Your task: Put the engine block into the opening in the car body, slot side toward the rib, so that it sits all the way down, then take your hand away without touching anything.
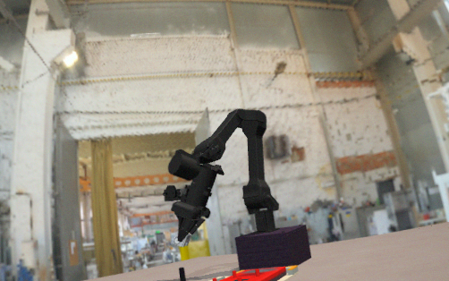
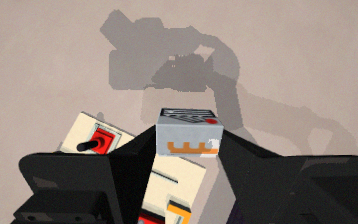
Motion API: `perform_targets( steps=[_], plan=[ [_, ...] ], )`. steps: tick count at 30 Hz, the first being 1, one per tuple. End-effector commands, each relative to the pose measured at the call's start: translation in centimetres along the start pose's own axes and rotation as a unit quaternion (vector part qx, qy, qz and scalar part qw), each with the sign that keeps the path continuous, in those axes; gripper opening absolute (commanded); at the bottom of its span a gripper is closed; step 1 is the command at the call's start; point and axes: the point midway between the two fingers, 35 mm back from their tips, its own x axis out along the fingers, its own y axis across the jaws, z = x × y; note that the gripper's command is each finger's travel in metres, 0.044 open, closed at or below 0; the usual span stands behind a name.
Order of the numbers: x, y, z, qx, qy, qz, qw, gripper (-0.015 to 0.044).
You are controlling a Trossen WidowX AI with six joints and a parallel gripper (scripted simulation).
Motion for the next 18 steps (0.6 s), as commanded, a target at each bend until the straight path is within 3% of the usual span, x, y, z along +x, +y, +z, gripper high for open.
perform_targets(
  steps=[1,5,18],
  plan=[
    [-0.08,-0.09,-0.38,0.006,-0.062,0.001,0.998,0.0000],
    [-0.25,-0.14,-0.78,0.012,-0.118,0.006,0.993,0.0000],
    [0.24,-0.06,-1.25,0.012,-0.153,0.005,0.988,0.0000]
  ],
)
